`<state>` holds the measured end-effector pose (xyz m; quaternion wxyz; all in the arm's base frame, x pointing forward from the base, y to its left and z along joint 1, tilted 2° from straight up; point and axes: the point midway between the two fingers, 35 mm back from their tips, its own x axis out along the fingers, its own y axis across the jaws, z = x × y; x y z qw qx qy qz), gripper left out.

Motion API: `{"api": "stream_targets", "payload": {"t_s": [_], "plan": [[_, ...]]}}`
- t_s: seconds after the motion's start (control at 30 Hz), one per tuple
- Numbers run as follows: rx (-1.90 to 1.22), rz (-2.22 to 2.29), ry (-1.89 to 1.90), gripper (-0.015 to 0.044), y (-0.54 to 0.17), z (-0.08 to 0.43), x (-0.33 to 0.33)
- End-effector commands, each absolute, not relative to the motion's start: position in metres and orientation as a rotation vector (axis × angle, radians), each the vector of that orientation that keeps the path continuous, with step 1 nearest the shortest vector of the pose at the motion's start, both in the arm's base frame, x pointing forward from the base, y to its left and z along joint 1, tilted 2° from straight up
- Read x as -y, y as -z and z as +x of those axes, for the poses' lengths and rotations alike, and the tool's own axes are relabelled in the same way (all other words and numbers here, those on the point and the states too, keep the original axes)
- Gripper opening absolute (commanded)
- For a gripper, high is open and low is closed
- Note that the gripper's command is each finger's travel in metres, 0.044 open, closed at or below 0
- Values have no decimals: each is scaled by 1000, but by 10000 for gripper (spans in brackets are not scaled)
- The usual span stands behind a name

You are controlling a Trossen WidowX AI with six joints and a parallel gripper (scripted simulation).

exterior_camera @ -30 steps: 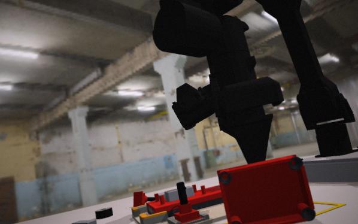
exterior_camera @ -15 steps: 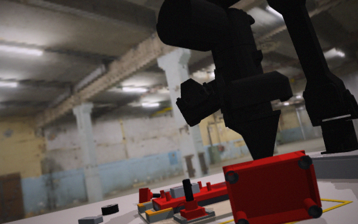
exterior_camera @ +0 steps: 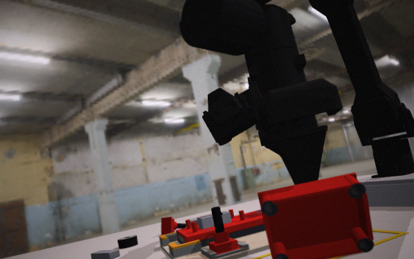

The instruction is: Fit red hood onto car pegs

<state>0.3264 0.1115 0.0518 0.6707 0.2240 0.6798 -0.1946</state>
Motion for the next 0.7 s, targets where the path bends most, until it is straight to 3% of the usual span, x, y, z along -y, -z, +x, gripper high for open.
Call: {"api": "stream_targets", "payload": {"t_s": [0.0,0.4,0.67], "plan": [[-1530,505,446,0,-51,329,-114],[-1530,506,446,0,-53,333,-120],[-1530,506,446,0,-108,334,-118]]}}
